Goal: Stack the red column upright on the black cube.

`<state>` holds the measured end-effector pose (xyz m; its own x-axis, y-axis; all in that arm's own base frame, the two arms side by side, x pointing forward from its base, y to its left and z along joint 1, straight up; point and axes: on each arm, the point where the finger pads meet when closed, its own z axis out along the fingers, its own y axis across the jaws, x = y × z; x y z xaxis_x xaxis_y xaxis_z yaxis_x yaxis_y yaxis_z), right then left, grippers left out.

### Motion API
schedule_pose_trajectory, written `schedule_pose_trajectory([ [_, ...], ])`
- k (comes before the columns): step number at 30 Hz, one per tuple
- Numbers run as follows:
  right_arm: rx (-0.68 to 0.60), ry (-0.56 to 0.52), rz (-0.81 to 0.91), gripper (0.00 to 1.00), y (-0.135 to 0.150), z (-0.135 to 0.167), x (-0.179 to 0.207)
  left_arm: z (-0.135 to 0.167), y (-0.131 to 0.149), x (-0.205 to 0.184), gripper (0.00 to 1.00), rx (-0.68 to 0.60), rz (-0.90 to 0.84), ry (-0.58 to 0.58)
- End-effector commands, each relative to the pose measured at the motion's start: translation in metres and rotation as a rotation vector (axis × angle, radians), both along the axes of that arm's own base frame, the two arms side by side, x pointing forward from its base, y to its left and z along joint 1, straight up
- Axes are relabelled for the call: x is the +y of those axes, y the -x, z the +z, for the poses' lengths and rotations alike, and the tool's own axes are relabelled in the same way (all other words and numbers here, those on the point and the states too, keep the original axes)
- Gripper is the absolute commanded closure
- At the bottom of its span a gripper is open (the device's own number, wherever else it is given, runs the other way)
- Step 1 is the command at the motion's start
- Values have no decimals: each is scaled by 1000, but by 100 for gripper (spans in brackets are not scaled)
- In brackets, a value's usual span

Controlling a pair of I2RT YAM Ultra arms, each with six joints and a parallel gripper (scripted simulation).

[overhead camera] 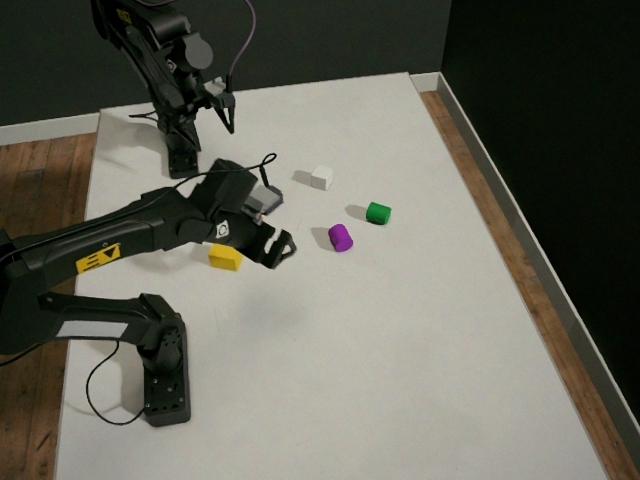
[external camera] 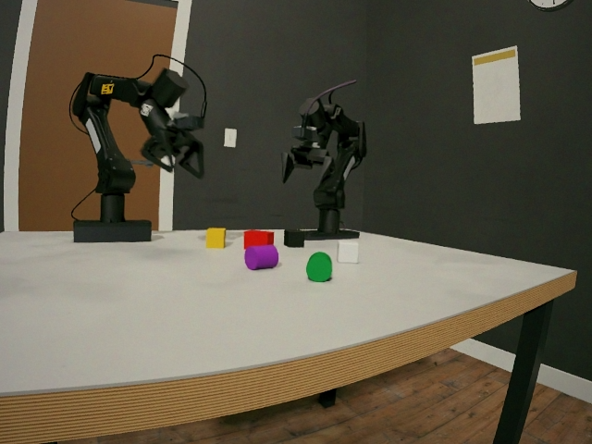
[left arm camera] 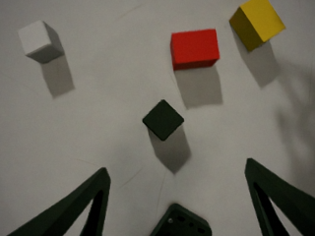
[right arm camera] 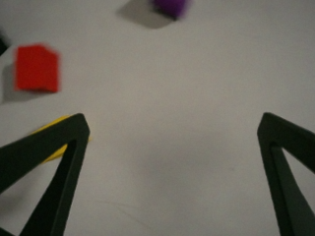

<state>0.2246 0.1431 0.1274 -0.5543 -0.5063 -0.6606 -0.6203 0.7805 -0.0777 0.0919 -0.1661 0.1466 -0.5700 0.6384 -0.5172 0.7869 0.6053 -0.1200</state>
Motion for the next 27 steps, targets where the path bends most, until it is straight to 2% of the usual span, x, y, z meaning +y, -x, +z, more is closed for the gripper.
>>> schedule_pose_trajectory([
  [1,-19,3,14,0,3,-3,17,1,6,1,0,-2,-27,6],
  [2,-19,3,14,0,3,-3,17,1,6,1,0,-2,-27,6],
  [7,-14,16,226,0,50,-15,64,0,8,0,0,-3,-39,9],
  [12,-13,26,360,0,83,-23,85,-1,9,1,0,-1,-41,6],
  [17,-16,23,402,0,93,-22,91,-1,9,1,0,-1,-41,6],
  [27,-16,20,414,0,95,-21,92,3,3,-7,0,-18,-27,34],
])
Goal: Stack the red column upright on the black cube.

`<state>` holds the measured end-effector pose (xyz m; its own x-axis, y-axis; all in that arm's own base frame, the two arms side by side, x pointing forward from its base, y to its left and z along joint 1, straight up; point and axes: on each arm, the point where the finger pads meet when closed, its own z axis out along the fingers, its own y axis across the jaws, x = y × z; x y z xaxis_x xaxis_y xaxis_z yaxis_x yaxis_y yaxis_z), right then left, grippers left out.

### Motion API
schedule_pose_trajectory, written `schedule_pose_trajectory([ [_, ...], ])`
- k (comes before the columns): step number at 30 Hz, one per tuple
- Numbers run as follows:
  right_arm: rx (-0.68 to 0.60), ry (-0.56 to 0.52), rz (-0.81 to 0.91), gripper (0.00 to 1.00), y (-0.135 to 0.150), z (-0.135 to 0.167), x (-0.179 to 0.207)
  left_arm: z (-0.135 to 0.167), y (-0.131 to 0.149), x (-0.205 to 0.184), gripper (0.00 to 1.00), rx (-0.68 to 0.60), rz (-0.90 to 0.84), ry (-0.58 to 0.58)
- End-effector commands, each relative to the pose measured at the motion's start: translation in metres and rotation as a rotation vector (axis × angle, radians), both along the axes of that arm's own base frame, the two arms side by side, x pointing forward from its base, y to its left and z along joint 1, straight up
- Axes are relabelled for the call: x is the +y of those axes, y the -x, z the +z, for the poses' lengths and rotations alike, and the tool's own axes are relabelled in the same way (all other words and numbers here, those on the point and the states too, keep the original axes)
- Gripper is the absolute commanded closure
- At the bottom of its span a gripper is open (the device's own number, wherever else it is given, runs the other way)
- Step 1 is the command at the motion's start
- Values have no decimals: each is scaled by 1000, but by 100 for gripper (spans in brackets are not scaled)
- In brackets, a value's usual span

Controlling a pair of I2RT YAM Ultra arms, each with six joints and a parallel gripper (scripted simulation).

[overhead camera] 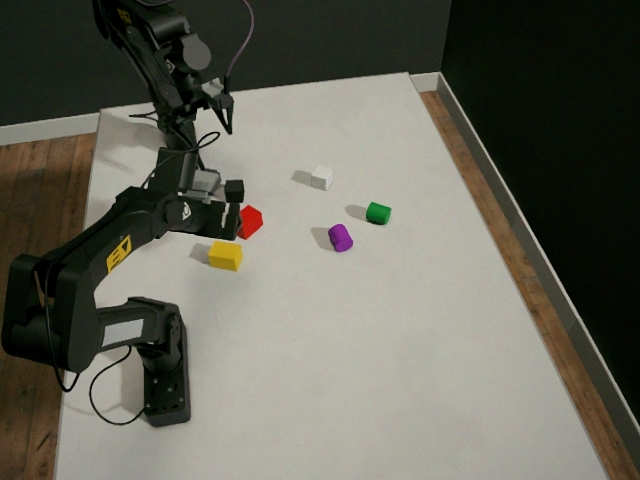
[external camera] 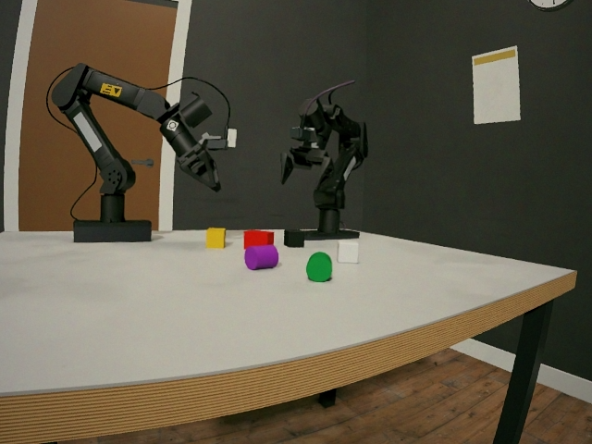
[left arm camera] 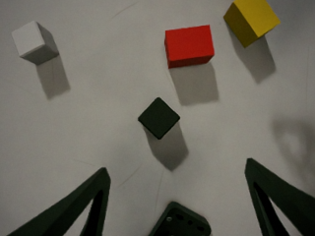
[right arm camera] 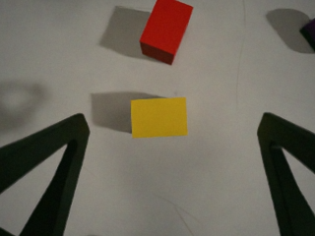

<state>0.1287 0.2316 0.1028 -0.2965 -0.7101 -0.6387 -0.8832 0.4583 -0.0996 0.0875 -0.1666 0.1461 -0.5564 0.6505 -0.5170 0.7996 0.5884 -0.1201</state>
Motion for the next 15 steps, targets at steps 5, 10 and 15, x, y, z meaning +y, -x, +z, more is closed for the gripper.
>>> schedule_pose_trajectory([
  [5,-10,-13,-10,0,-2,4,2,3,-13,-40,0,-48,-27,86],
  [10,-10,-13,-10,0,-2,4,2,-6,-13,-62,0,-42,-75,82],
  [15,-10,-13,-10,0,-2,4,2,-14,-16,-90,0,-36,-119,78],
])
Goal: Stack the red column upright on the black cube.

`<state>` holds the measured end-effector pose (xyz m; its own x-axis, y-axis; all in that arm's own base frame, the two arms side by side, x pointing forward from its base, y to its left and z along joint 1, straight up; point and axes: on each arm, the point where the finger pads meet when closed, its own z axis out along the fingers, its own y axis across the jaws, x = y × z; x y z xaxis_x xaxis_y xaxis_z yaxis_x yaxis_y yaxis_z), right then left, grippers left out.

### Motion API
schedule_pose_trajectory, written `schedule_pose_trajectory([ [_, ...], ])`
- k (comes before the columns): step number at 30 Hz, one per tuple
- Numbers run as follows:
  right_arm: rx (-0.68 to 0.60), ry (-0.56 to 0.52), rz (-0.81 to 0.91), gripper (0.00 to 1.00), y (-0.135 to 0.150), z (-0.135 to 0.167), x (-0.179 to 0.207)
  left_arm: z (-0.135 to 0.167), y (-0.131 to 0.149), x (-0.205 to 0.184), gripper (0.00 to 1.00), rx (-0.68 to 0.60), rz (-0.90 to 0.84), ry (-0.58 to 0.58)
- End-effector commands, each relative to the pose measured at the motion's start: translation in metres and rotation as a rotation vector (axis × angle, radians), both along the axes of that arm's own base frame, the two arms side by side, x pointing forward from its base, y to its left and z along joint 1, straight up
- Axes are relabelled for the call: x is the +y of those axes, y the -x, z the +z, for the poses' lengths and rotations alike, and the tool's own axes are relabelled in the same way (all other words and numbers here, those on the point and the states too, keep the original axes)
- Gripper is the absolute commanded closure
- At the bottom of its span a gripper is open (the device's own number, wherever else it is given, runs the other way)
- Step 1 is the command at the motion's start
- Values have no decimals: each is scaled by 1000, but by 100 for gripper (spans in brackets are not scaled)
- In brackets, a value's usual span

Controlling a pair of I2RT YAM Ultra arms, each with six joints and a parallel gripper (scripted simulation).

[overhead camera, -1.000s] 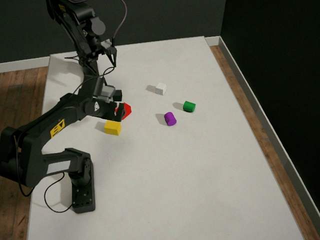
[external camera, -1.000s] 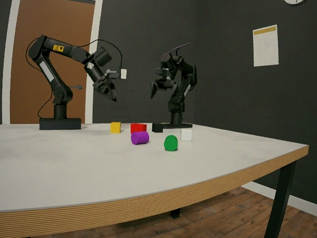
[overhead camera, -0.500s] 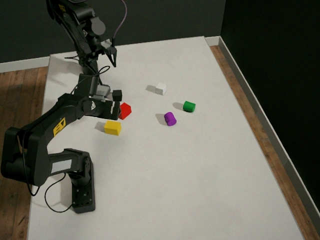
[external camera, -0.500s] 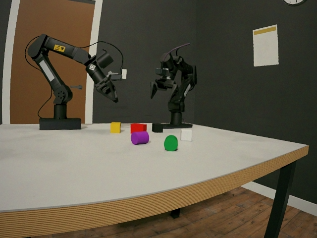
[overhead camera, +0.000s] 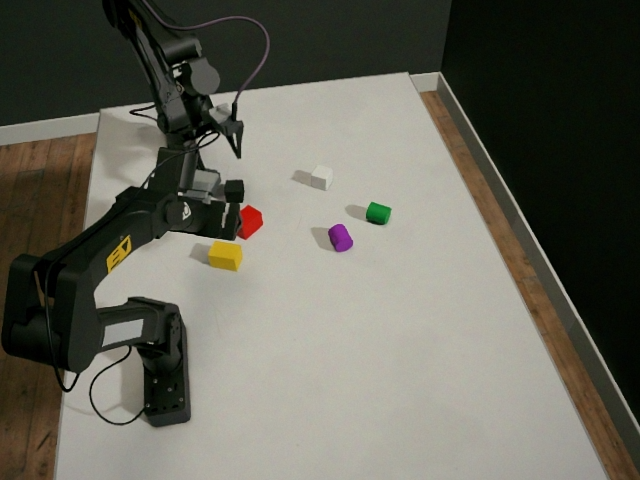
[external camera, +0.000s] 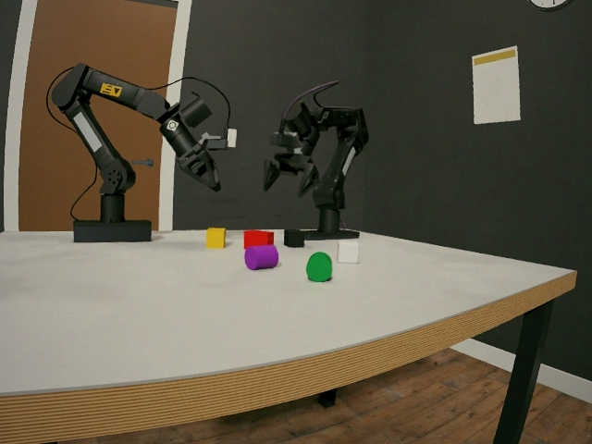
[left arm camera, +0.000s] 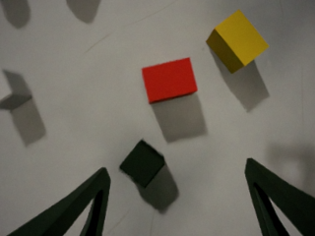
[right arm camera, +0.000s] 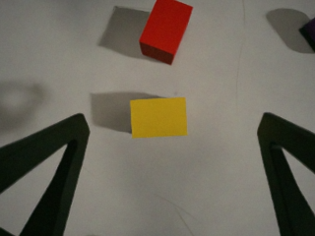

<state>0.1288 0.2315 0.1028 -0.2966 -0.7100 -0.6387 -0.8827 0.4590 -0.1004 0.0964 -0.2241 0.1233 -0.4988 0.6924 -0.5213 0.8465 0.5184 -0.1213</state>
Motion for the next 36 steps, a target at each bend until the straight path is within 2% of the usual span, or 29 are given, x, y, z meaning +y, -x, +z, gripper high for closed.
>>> schedule_pose_trajectory([
  [1,-10,-13,-9,0,-2,4,2,7,-8,-36,0,-29,-40,70],
  [9,-10,-13,-9,0,-2,4,2,-11,-9,-48,0,-6,-57,17],
  [31,-10,-13,-9,0,-2,4,2,-13,-10,-45,0,-6,-44,12],
  [36,-51,-54,-6,0,0,18,3,-18,-6,-22,0,11,-11,-33],
])
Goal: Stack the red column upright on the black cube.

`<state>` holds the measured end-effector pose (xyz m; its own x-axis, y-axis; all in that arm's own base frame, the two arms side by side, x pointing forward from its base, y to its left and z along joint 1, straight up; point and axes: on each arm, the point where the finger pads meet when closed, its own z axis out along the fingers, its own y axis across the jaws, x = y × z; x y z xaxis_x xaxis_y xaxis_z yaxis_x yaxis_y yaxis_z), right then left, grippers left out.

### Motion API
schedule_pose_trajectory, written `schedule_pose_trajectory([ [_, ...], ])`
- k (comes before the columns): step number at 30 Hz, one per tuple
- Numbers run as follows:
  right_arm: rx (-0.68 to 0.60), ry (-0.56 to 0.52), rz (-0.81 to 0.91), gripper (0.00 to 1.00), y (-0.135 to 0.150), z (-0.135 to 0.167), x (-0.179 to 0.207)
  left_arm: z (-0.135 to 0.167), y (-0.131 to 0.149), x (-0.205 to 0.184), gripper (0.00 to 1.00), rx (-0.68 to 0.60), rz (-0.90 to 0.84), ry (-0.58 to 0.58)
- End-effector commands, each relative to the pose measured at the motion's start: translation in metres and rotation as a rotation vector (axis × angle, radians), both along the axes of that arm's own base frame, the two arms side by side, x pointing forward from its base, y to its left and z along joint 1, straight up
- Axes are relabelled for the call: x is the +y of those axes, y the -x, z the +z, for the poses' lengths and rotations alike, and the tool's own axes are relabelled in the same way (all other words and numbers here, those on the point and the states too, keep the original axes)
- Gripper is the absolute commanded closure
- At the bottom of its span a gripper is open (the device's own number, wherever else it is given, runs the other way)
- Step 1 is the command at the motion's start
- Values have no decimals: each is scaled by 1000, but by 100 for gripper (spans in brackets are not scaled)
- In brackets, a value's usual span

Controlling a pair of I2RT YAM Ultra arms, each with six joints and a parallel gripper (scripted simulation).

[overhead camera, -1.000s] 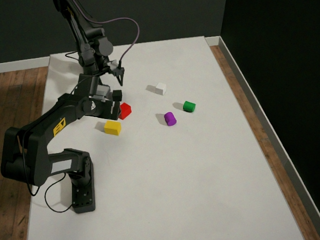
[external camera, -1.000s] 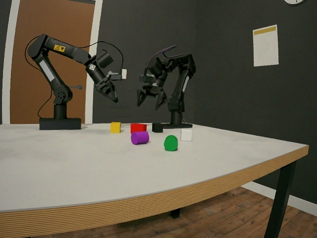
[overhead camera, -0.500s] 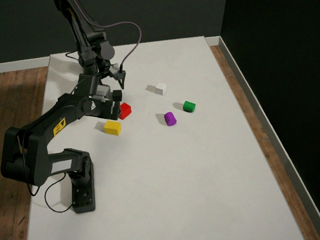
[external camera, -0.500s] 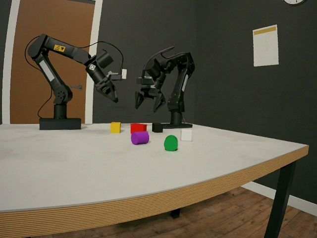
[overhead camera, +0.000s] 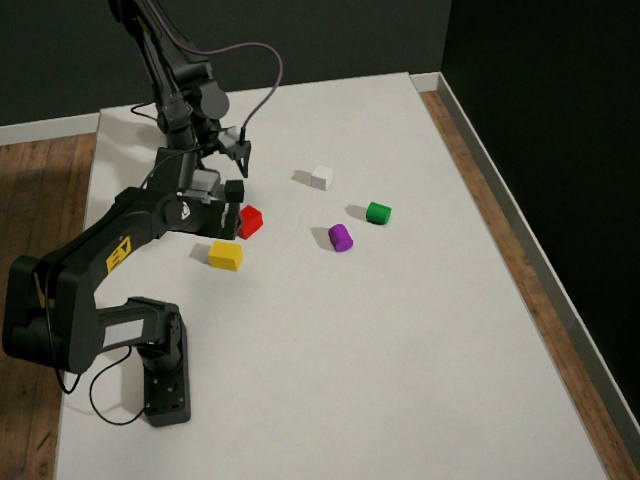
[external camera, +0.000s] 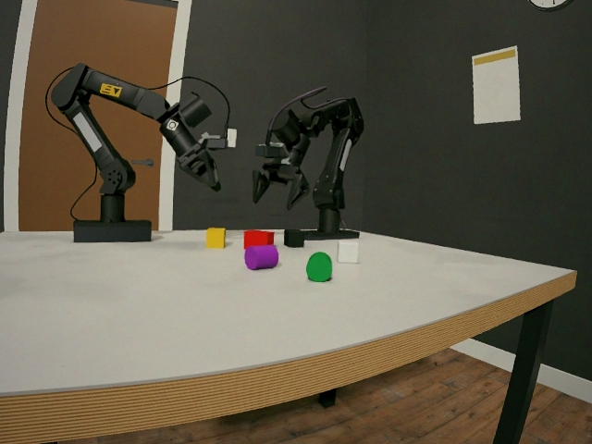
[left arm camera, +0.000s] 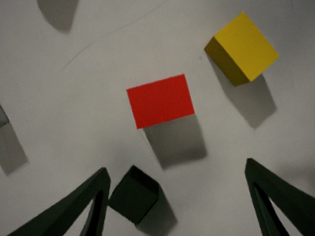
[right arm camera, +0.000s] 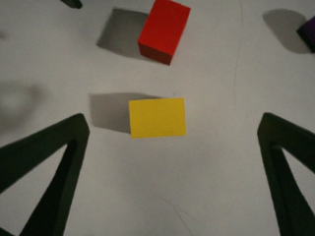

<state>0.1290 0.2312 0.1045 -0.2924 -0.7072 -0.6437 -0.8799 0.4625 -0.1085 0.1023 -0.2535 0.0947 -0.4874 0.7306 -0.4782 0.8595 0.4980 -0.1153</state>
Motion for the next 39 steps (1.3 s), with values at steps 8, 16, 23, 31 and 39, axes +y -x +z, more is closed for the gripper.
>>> schedule_pose_trajectory([
  [8,-160,-278,82,0,24,84,4,4,12,57,0,1,61,-8],
  [16,-231,-512,154,0,49,139,-12,8,19,84,0,-6,85,21],
  [23,-250,-622,186,0,60,162,-24,12,17,87,0,-23,102,54],
  [31,-250,-631,189,0,61,164,-25,12,16,87,0,-24,105,54],
  [39,-219,-603,135,0,56,155,-27,22,18,73,36,-39,15,93],
])
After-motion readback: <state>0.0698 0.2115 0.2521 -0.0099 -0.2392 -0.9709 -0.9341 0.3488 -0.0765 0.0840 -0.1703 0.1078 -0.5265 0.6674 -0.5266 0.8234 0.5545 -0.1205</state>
